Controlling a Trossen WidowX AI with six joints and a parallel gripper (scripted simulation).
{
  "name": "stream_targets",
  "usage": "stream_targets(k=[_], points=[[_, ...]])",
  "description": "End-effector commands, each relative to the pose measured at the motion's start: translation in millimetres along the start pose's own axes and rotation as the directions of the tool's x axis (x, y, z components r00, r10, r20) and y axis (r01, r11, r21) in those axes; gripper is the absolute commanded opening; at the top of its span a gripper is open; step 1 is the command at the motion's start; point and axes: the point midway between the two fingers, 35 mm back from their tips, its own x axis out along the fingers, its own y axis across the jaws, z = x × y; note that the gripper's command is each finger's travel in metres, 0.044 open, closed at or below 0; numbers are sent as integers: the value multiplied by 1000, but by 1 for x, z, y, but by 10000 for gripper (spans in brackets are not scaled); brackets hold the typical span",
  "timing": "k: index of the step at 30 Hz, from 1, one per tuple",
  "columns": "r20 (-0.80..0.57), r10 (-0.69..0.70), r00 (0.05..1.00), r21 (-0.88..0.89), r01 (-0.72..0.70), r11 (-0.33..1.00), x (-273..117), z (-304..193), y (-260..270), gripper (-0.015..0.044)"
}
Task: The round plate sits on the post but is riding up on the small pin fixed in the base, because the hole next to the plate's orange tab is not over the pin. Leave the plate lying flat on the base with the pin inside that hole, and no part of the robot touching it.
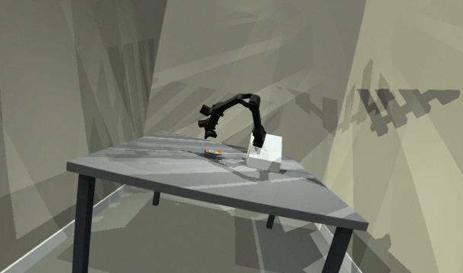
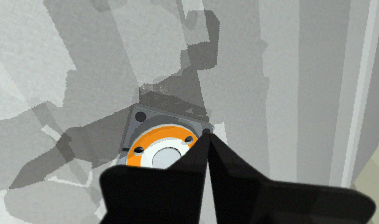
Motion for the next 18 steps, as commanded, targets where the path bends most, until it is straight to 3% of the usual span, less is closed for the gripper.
stream_targets(k=[1, 5, 13, 18], points=[[-94, 148, 984, 178, -130, 975, 9, -58, -8, 0], [-109, 339, 934, 397, -272, 877, 11, -112, -4, 0], [-107, 351, 930, 411, -280, 868, 12, -114, -5, 0], [-107, 350, 931, 411, -279, 868, 34, -115, 2, 0]])
